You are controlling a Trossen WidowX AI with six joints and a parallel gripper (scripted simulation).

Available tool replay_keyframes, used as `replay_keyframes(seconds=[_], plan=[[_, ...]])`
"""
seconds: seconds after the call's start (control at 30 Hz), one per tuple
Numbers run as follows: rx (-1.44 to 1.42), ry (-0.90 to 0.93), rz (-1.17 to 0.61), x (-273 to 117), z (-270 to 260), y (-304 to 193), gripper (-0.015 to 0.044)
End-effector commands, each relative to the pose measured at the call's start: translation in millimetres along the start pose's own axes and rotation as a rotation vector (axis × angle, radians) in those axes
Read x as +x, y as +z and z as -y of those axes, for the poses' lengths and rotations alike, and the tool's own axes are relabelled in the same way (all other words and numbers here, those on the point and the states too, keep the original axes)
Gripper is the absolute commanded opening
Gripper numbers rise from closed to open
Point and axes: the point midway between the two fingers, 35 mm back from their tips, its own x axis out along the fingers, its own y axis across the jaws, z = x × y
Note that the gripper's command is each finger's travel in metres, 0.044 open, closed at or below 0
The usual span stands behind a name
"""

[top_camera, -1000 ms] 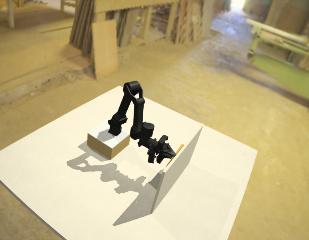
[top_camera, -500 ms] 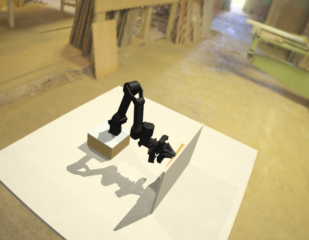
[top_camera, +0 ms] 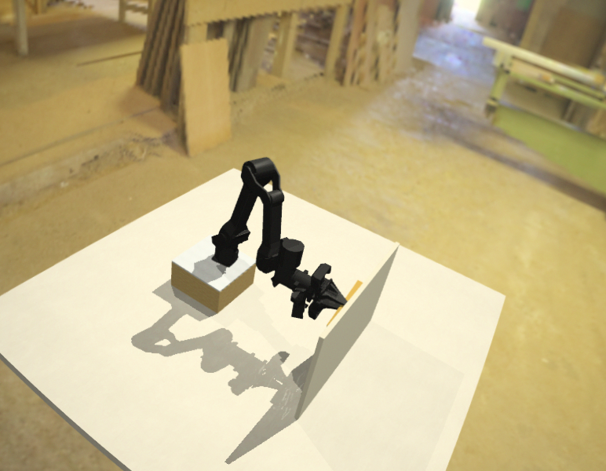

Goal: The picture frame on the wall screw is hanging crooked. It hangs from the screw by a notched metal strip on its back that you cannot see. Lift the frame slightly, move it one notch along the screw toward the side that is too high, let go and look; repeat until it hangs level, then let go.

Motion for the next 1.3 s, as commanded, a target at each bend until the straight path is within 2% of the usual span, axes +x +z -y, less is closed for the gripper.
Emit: replay_keyframes(seconds=[0.0,1.27], plan=[[-0.005,0.009,0.003,-0.3,-2.0,-0.1,0.0],[-0.005,0.008,0.003,-0.2,4.5,0.6,0.0]])
